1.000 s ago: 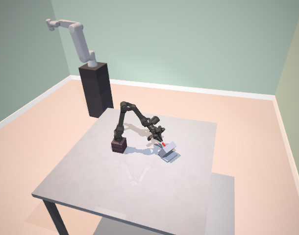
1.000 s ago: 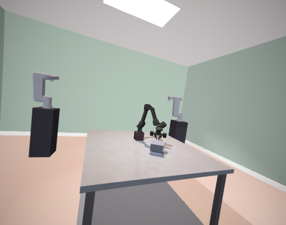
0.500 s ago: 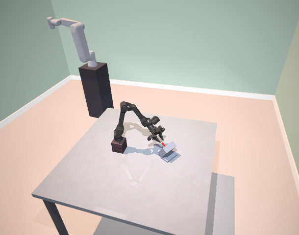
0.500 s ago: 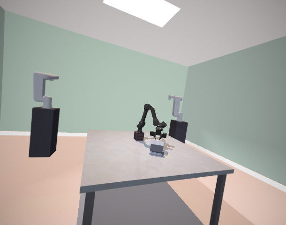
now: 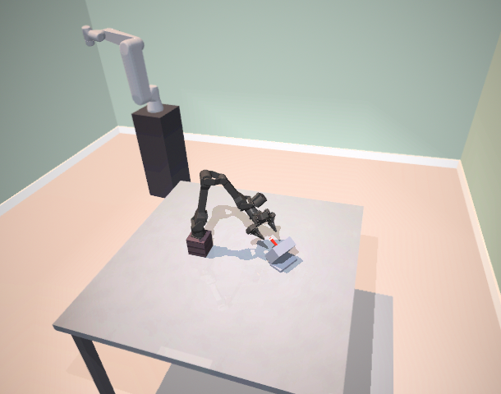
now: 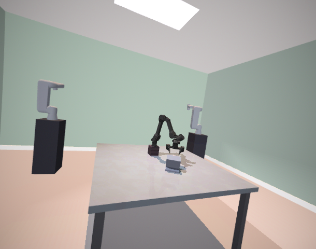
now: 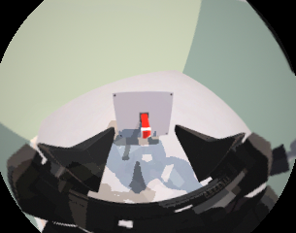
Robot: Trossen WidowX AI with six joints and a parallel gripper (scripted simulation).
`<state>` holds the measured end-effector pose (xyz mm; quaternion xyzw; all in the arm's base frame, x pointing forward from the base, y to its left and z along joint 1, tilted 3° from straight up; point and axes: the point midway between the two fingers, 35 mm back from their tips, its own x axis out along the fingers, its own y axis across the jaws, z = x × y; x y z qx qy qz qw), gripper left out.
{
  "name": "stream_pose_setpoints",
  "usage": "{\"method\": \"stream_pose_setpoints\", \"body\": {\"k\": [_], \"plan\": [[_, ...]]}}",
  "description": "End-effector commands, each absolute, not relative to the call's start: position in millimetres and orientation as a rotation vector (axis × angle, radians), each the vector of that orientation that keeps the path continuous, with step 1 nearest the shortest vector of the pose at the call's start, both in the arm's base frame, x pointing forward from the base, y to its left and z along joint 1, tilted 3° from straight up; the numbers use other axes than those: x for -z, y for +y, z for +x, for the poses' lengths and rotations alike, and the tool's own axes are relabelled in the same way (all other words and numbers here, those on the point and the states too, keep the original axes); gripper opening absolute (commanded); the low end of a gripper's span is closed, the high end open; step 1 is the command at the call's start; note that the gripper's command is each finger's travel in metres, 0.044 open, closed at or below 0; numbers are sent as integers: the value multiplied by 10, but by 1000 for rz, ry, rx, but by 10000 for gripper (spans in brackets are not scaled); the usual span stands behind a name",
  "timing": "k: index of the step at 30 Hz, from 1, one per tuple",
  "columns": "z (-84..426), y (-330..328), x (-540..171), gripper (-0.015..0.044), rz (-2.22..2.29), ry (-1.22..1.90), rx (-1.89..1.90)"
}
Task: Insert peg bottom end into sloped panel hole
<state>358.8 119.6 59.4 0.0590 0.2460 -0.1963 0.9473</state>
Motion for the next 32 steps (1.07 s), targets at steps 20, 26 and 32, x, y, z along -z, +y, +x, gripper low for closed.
{"method": "stream_pose_setpoints", "body": {"k": [20, 26, 32], "plan": [[3267, 1357, -775, 440, 117, 507, 397], [3214, 1384, -800, 440, 116, 507, 396], [3138, 1419, -840, 440, 116, 508, 396]]}}
